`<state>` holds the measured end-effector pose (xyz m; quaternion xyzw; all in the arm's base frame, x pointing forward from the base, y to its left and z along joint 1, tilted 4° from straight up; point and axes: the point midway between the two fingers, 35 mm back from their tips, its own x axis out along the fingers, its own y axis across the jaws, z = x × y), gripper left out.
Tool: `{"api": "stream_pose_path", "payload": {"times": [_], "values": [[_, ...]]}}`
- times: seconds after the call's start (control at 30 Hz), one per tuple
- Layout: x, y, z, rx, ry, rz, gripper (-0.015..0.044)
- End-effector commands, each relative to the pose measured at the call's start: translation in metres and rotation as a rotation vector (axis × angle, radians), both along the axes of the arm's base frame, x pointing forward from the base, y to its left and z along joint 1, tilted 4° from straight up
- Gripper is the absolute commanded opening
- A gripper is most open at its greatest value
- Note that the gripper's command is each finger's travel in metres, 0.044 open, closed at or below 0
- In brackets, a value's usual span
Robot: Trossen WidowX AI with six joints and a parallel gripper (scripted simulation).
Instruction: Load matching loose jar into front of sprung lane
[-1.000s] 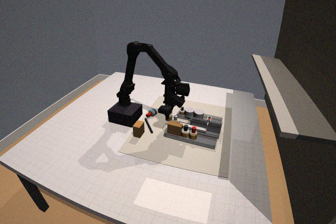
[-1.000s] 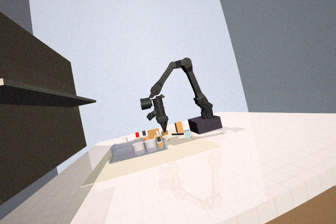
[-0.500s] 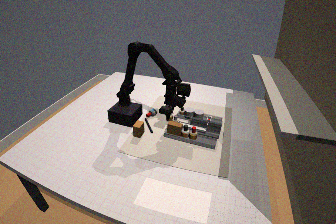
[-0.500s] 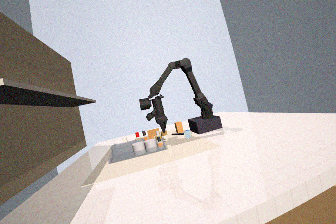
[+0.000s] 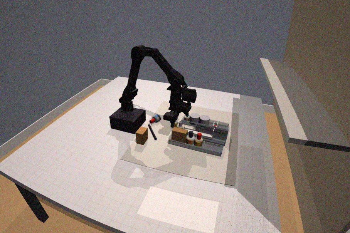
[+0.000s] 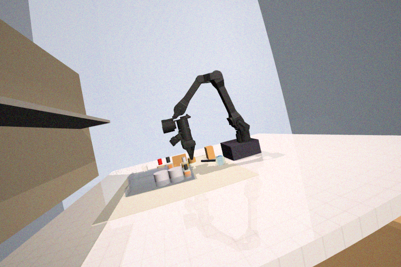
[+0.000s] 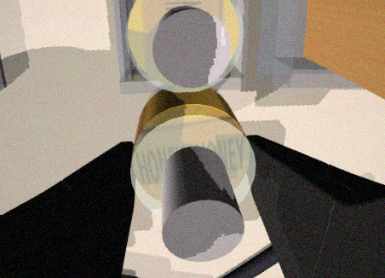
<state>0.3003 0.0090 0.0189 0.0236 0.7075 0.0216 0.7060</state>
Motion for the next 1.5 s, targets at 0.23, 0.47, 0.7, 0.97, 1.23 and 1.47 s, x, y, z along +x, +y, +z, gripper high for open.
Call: {"api": "stream_pose_path", "payload": {"times": [0.23, 0.47, 0.7, 0.97, 1.23, 1.47], "values": [[0.01, 0.0, 0.002, 0.001, -0.019, -0.004, 0.0], [0.013, 0.0, 0.002, 0.001, -0.019, -0.004, 0.0], [0.016, 0.0, 0.002, 0.001, -0.019, -0.004, 0.0], [0.019, 0.0, 0.002, 0.001, -0.019, -0.004, 0.0], [0.023, 0.0, 0.002, 0.001, -0.02, -0.004, 0.0], [0.026, 0.0, 0.003, 0.001, -0.02, -0.004, 0.0]]}}
